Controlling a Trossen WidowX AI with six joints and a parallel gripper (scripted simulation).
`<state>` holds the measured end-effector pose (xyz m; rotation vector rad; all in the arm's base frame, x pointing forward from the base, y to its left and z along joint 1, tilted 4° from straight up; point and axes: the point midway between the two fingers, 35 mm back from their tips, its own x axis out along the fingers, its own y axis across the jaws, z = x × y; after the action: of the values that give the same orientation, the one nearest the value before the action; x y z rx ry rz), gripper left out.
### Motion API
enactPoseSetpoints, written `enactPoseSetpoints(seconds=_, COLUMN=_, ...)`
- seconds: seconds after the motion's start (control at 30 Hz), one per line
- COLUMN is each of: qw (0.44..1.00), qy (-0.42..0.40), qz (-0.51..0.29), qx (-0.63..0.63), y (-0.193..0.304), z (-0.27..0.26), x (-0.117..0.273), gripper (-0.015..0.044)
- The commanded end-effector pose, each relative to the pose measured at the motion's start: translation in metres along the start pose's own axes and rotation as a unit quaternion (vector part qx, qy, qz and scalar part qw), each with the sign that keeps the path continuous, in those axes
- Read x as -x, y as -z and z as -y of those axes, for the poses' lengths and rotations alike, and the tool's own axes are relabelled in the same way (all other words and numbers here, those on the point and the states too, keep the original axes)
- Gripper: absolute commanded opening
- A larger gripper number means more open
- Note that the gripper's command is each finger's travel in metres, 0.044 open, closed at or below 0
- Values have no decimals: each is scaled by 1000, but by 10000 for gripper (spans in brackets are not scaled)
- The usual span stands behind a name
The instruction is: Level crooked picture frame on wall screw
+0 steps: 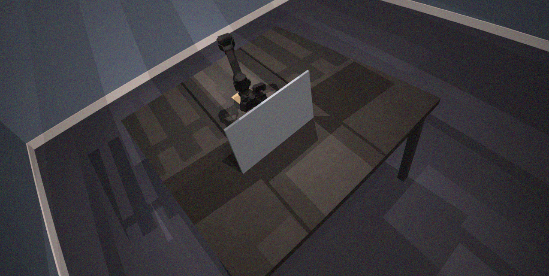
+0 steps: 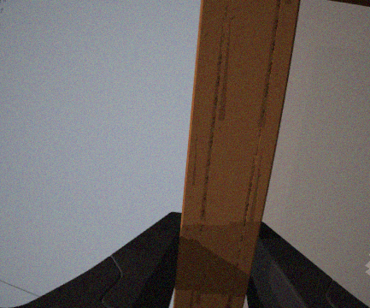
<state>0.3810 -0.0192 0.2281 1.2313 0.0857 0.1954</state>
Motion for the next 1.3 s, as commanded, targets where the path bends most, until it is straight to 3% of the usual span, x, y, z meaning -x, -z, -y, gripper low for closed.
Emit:
enactPoseSetpoints(seconds=0.0, qw=1000, qy=-4, qz=1, qx=3, y=0, z=-5, x=0, gripper=0)
enactPoseSetpoints(seconds=1.27, qw=1000, qy=-4, qz=1, qx=3, y=0, z=-12, x=0, gripper=0)
